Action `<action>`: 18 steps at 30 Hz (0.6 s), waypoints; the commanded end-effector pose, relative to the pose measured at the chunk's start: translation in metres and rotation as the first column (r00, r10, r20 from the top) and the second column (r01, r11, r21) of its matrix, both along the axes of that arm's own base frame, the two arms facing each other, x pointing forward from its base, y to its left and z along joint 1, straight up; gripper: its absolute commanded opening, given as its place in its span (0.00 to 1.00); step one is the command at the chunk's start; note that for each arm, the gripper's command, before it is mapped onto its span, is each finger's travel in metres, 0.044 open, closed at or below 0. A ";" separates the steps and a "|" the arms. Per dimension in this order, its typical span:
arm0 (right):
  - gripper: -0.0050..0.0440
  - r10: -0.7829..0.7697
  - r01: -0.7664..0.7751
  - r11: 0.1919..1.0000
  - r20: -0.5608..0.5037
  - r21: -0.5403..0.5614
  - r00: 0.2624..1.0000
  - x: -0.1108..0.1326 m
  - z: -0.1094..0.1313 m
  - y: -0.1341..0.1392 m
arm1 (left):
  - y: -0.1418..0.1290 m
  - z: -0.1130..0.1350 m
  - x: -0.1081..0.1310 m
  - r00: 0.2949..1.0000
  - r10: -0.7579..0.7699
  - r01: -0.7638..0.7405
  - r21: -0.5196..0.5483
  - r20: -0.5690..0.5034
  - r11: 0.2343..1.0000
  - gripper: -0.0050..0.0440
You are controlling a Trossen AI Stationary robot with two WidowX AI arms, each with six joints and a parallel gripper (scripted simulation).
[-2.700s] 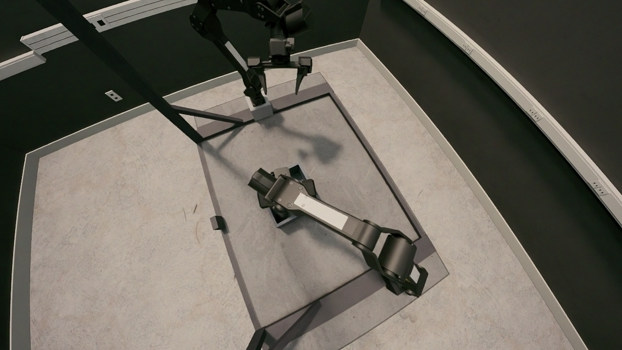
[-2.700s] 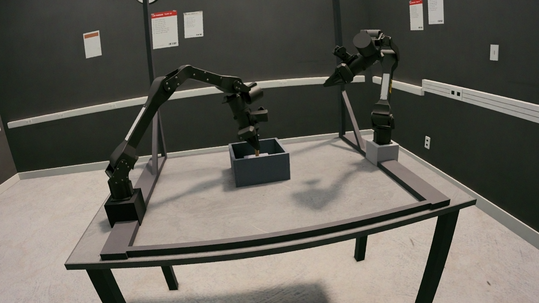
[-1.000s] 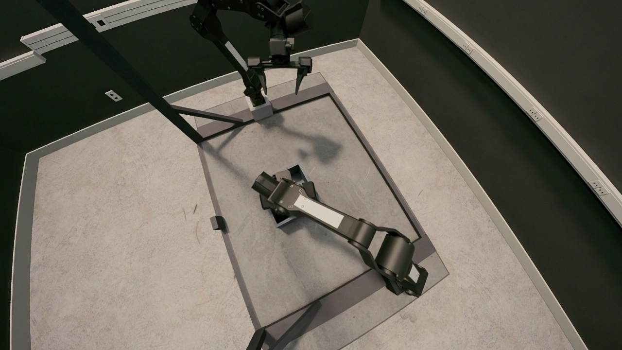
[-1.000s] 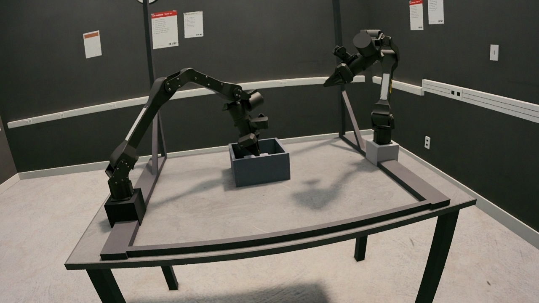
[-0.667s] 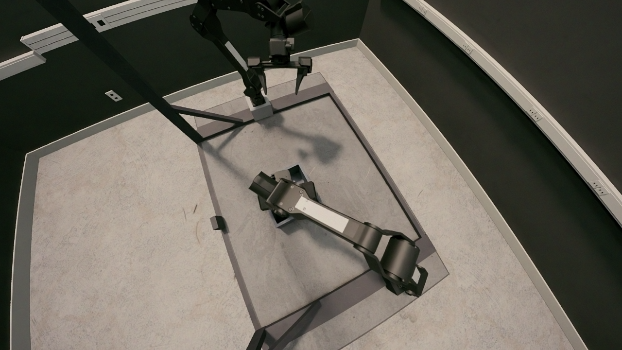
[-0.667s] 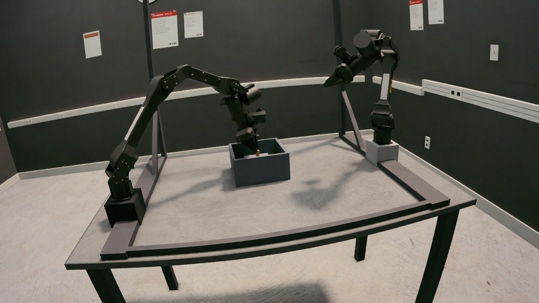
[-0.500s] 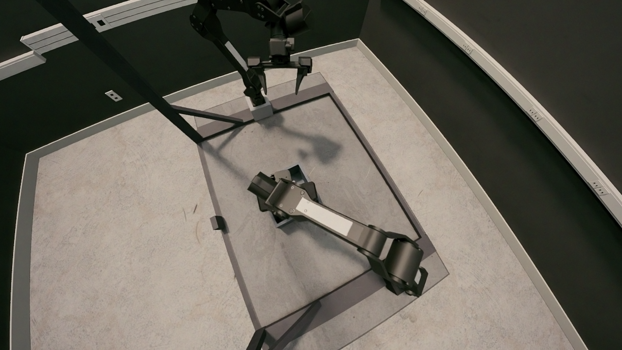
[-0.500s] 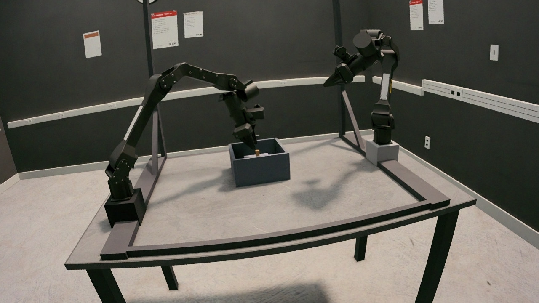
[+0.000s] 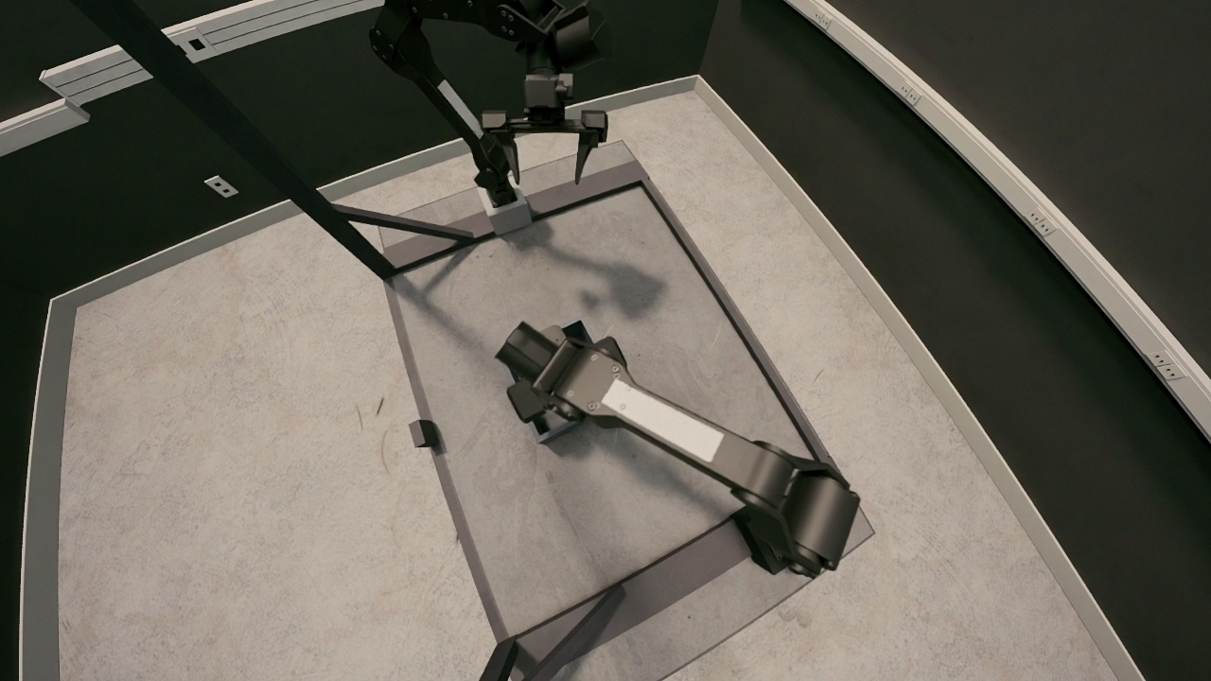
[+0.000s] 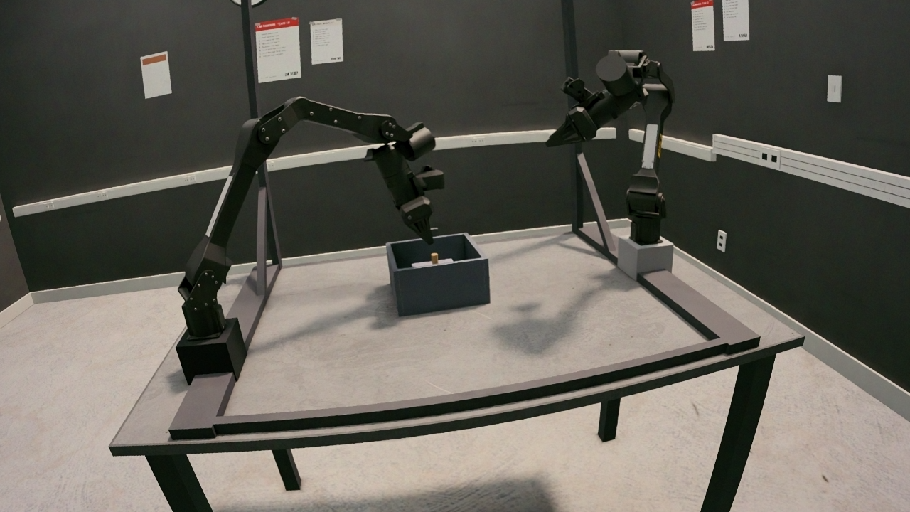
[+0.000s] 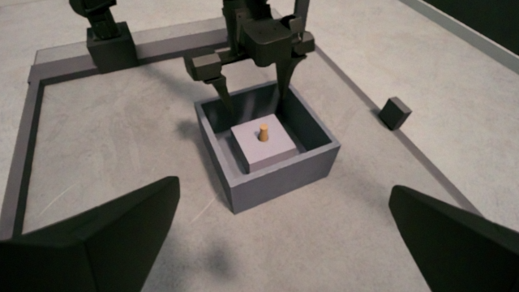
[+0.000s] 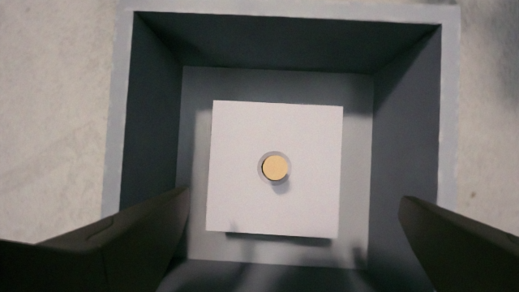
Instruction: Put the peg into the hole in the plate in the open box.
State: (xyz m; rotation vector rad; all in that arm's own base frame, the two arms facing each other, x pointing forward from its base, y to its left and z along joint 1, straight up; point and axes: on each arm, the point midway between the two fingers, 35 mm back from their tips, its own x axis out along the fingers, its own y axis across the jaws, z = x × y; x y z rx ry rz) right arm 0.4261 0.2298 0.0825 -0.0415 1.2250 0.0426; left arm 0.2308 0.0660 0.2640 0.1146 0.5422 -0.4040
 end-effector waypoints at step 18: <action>1.00 0.423 -0.423 0.906 0.035 0.012 0.906 0.003 0.022 -0.012 | 0.000 0.004 0.000 1.000 0.000 0.000 0.010 0.011 1.000 1.00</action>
